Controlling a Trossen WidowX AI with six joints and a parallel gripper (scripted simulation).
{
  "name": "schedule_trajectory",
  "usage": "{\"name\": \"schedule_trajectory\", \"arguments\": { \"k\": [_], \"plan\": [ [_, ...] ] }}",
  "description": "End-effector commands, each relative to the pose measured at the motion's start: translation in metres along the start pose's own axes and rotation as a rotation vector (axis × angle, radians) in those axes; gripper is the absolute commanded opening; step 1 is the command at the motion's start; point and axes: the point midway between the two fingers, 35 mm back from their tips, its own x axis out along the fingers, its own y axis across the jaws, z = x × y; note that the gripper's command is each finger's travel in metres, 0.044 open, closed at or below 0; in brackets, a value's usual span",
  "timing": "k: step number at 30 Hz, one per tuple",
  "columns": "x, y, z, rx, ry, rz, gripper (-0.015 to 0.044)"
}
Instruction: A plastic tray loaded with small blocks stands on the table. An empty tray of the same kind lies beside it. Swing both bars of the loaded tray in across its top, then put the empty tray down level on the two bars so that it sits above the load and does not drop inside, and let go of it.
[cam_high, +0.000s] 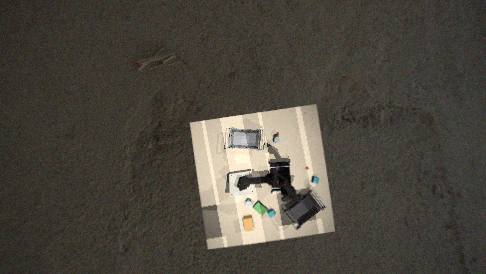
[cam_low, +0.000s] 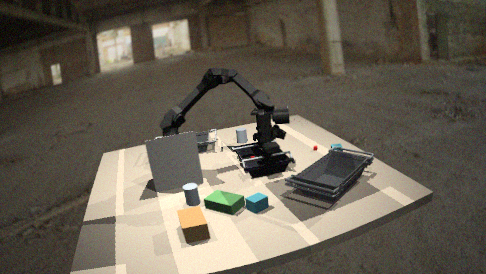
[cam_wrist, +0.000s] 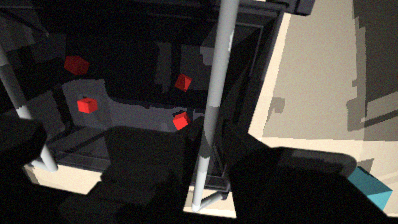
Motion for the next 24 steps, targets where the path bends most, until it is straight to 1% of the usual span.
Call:
{"name": "schedule_trajectory", "arguments": {
  "k": [1,9,24],
  "plan": [
    [0.004,0.006,0.000,0.003,-0.002,-0.002,0.0087],
    [-0.039,0.000,0.000,0.003,-0.003,-0.005,0.0087],
    [-0.034,-0.001,-0.001,0.010,-0.002,0.000,0.0087]
  ]
}}
